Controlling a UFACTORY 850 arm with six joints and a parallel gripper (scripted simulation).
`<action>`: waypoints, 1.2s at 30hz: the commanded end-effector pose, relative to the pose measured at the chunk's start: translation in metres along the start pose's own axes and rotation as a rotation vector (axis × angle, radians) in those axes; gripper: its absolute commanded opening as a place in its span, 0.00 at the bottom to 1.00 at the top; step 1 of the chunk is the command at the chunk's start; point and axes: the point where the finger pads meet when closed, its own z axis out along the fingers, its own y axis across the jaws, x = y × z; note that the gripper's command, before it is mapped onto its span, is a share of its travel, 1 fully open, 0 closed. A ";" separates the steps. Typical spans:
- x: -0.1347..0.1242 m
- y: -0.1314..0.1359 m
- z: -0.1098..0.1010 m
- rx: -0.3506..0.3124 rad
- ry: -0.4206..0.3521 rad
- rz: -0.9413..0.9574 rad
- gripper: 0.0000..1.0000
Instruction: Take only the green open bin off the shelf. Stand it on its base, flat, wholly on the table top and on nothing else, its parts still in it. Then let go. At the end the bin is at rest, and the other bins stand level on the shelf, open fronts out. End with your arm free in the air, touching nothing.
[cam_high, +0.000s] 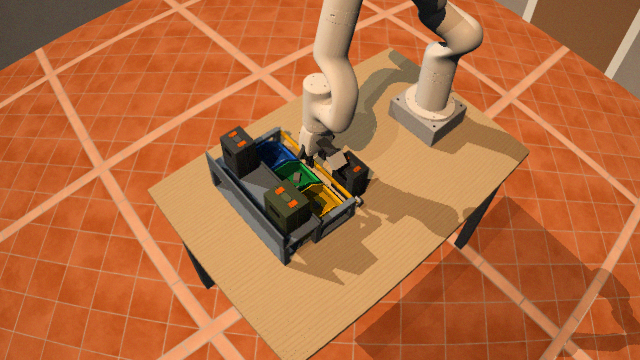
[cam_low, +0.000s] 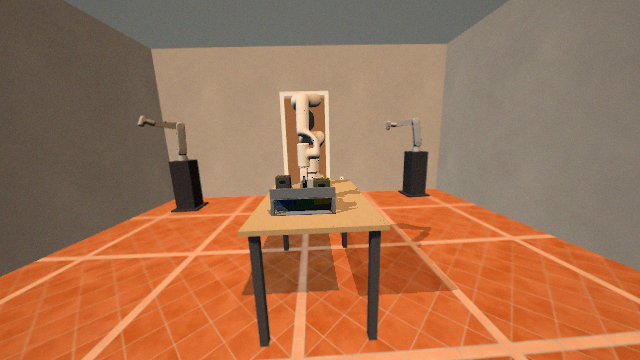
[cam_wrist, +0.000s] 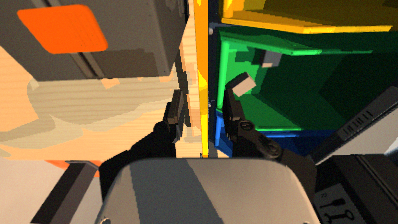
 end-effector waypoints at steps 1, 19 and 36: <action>0.000 0.001 -0.002 -0.002 0.000 0.000 0.47; 0.000 0.001 -0.003 -0.002 0.000 0.000 0.47; 0.000 0.001 0.007 -0.002 0.000 0.000 0.47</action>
